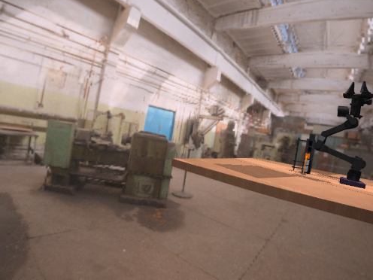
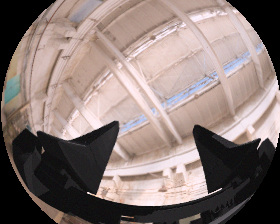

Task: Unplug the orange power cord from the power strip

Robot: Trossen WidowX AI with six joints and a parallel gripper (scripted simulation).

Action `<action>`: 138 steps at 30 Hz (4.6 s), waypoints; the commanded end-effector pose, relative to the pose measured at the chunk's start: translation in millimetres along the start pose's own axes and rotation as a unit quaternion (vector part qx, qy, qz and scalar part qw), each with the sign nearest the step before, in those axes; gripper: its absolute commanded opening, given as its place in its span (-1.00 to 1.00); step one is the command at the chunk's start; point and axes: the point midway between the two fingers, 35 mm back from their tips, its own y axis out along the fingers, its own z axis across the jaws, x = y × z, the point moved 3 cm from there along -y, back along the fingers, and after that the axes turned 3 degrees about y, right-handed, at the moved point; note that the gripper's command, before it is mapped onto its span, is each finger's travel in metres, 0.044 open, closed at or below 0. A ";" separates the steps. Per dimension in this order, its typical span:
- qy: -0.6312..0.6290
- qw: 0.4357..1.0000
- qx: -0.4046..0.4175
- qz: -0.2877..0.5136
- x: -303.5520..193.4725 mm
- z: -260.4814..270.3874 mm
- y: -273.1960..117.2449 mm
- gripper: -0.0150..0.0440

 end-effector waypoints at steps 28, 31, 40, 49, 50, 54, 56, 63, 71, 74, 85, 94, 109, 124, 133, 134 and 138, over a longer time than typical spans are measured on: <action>-0.398 0.779 0.482 0.039 -62.6 232.3 -13.2 0.05; -0.416 0.733 0.530 0.090 -101.5 238.6 -27.3 0.05; -0.429 0.585 0.630 0.276 -217.0 208.8 -83.4 0.05; -0.377 0.422 0.658 0.497 -297.2 116.5 -158.6 0.05; -0.367 0.404 0.655 0.522 -302.3 103.9 -167.7 0.05; -0.319 0.332 0.637 0.618 -313.7 52.8 -204.2 0.05; -0.290 0.298 0.622 0.664 -314.2 26.9 -222.5 0.05; -0.164 0.186 0.532 0.809 -288.6 -62.0 -285.5 0.05; 0.020 0.084 0.372 0.924 -216.9 -136.9 -346.7 0.05; 0.037 0.077 0.357 0.930 -209.9 -140.9 -350.8 0.05; 0.037 0.077 0.357 0.930 -208.4 -143.7 -351.4 0.05; 0.037 0.076 0.357 0.930 -198.2 -154.0 -353.8 0.05; 0.036 0.075 0.357 0.930 -181.9 -168.8 -357.6 0.05; 0.036 0.075 0.357 0.930 -183.3 -167.3 -369.4 0.05; 0.036 0.076 0.355 0.931 -183.5 -167.7 -366.8 -0.42; 0.036 0.076 0.355 0.931 -183.5 -167.7 -366.8 -0.44; 0.036 0.077 0.355 0.931 -184.1 -167.2 -366.7 -0.49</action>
